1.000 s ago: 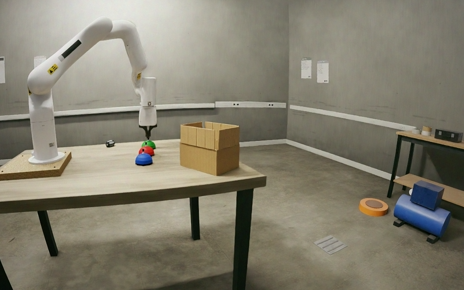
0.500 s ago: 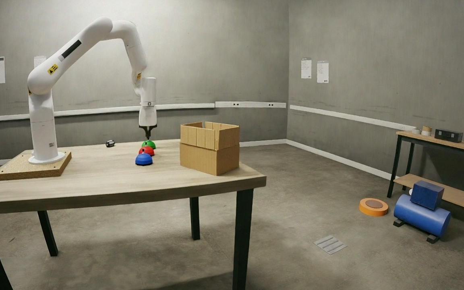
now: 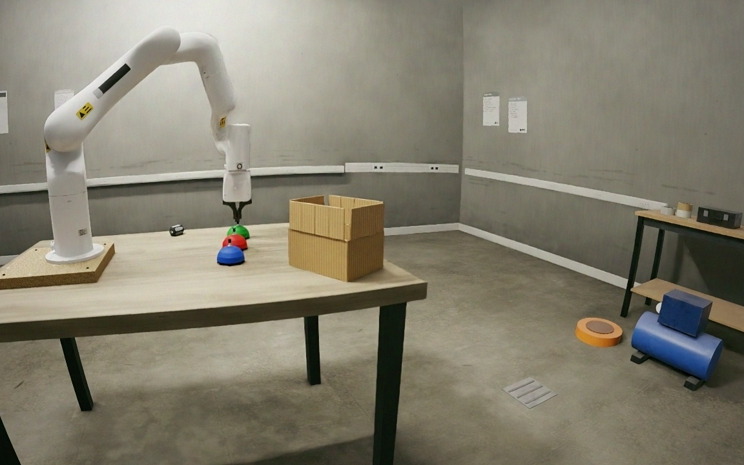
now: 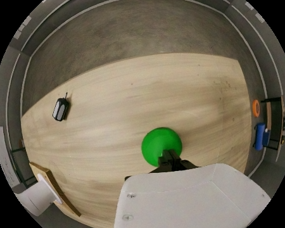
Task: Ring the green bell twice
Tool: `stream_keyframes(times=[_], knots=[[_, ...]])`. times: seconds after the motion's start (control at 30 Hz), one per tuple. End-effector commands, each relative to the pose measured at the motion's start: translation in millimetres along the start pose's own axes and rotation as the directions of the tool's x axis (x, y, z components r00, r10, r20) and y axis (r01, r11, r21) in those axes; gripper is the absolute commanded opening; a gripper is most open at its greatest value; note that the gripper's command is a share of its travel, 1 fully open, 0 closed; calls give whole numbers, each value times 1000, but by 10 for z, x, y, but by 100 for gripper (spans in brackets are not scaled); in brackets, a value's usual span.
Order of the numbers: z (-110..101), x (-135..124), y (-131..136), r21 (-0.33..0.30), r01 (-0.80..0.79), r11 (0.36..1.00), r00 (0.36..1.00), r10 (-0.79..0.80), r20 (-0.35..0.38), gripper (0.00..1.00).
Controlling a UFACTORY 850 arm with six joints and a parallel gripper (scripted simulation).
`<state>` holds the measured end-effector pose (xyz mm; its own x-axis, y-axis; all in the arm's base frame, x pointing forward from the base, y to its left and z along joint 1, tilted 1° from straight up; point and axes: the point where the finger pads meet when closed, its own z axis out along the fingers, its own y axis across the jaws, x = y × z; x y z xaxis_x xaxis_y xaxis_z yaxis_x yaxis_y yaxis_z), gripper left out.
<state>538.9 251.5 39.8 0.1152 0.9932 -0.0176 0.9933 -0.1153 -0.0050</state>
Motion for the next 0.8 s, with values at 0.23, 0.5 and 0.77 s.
stream_keyframes(times=[0.23, 0.5, 0.77], knots=[[-159, 4, 6, -1, 0, 1000, 1000, 0, -1, 0], [-380, 4, 6, -1, 0, 1000, 1000, 0, -1, 0], [-542, 4, 6, -1, 0, 1000, 1000, 0, -1, 0]])
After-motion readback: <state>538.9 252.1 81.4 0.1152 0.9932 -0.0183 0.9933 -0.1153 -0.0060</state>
